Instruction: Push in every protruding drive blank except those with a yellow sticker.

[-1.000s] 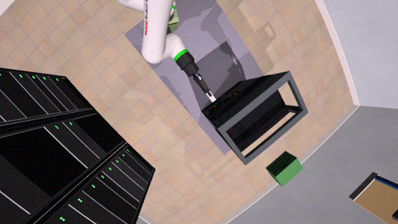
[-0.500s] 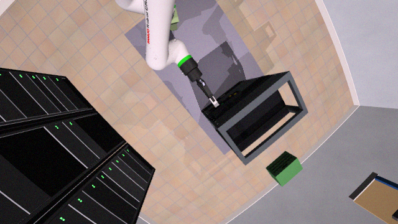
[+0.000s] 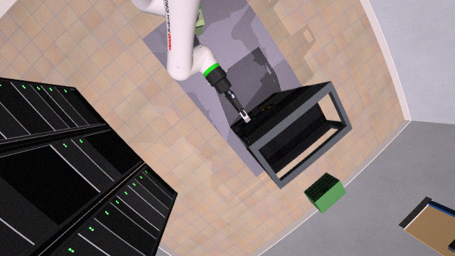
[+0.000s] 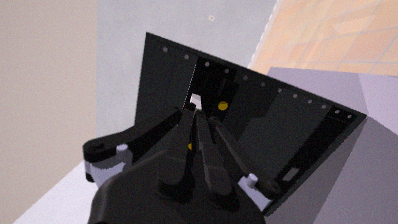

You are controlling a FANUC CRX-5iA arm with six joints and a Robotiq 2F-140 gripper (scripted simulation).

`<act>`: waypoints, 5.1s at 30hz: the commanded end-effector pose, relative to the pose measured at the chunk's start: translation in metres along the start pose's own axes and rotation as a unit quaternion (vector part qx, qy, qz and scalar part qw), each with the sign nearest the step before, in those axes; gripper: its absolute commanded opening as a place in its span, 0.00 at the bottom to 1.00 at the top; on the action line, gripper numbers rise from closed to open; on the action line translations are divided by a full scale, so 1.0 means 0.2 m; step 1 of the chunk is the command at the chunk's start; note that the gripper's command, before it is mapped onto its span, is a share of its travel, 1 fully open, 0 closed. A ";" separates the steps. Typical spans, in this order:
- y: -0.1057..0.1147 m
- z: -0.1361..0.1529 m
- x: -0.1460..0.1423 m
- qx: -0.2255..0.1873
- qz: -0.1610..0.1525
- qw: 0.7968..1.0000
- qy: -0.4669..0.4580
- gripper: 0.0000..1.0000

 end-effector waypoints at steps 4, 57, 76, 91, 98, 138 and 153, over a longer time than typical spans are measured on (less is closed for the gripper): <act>0.00 0.00 0.00 0.000 0.000 1.000 0.000 0.00; -0.10 0.00 0.00 0.000 0.000 1.000 0.000 0.00; -0.15 0.00 0.00 0.000 0.000 1.000 0.000 0.00; -0.17 0.00 0.00 0.000 0.000 1.000 0.000 0.00; -0.17 0.00 0.00 0.000 0.000 1.000 0.000 0.00; -0.21 0.00 0.00 0.000 0.000 1.000 0.000 0.00; -0.22 0.00 0.00 0.000 0.000 1.000 0.000 0.00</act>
Point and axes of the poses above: the point where the finger pads meet when closed, its own y axis back along the fingers, its own x axis across the jaws, z = x × y, the point moved 6 cm from there along y, back along the fingers, and after that the axes turned 6 degrees about -y, right-handed, at the moved point
